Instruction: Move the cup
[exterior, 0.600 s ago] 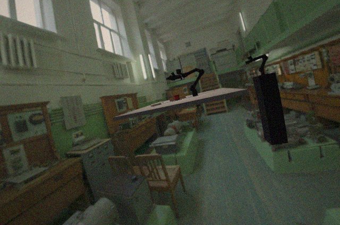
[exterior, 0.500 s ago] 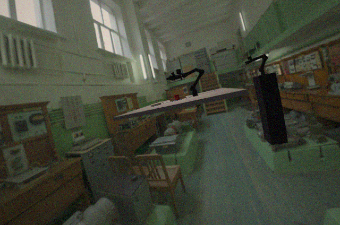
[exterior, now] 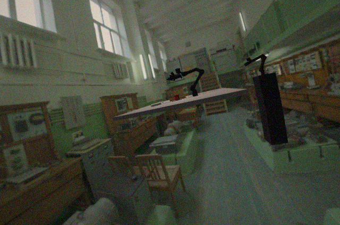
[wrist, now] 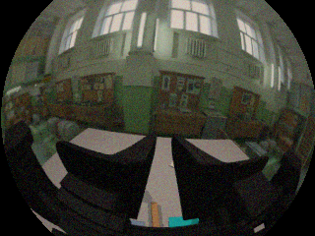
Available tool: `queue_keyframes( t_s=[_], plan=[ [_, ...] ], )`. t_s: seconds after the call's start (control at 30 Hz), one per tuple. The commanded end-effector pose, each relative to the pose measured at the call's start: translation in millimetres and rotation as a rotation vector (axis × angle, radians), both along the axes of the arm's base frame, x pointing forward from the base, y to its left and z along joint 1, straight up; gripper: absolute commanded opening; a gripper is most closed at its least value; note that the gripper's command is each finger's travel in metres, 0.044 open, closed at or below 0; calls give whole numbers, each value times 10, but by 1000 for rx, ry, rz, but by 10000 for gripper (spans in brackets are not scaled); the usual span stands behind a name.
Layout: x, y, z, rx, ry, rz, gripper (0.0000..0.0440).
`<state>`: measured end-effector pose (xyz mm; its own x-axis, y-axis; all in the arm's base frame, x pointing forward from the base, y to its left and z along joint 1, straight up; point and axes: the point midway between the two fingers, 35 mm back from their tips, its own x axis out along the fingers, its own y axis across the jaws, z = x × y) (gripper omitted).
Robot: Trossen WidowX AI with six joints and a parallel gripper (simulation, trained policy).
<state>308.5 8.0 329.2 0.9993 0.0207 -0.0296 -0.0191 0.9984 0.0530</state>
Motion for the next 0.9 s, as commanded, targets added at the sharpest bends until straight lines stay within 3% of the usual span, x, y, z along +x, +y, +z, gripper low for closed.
queue_keyframes(
  t_s=[0.0, 0.87],
  plan=[
    [19, 42, 25, 31, 24, 16, 100],
    [101, 365, -30, 323, 339, 58, 117]
  ],
)
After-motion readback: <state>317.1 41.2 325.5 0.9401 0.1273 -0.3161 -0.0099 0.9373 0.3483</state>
